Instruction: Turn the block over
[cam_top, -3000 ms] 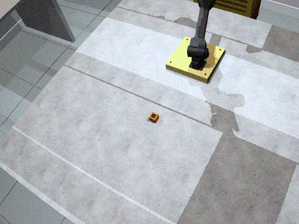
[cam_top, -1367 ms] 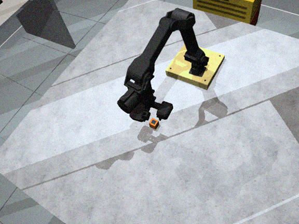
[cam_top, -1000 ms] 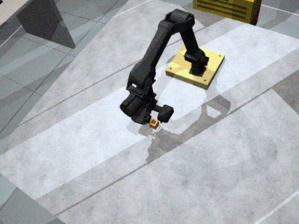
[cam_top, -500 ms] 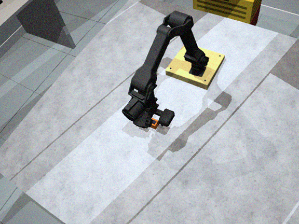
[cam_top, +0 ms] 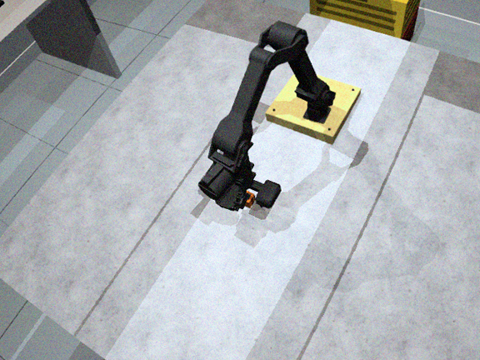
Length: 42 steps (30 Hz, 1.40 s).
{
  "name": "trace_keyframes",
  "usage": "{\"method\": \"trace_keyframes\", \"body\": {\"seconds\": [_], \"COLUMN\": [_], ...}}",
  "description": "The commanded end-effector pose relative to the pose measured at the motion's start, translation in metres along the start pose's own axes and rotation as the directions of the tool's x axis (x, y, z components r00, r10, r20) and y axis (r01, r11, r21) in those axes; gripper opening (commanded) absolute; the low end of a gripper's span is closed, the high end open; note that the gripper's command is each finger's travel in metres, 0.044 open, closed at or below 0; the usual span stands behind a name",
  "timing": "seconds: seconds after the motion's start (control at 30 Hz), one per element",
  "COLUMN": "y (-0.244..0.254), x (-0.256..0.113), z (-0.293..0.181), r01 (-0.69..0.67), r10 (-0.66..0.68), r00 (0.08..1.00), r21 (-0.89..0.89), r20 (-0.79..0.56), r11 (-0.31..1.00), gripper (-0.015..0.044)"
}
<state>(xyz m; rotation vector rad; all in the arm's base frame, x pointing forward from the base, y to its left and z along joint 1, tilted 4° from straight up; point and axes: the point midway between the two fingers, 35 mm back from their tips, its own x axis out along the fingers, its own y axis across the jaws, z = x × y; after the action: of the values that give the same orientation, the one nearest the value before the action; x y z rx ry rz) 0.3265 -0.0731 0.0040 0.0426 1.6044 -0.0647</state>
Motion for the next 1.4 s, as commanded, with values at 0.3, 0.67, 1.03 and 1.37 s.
{"method": "trace_keyframes", "body": {"seconds": [0.3,0.67,1.03,1.37], "y": [-0.001,-0.001,-0.001,-0.001], "x": [0.004,0.004,-0.021,-0.023], "z": [-0.001,-0.001,-0.001,0.000], "r01": [0.006,0.006,0.006,0.004], "r10": [-0.006,-0.006,-0.006,-0.004], "r00": [1.000,1.000,1.000,0.999], "r21": [0.005,0.005,0.005,0.007], "r20": [-0.003,-0.003,-0.003,0.053], "r11": [1.000,1.000,1.000,1.000], "gripper": [0.0177,0.0065,0.0000,0.0000]}}
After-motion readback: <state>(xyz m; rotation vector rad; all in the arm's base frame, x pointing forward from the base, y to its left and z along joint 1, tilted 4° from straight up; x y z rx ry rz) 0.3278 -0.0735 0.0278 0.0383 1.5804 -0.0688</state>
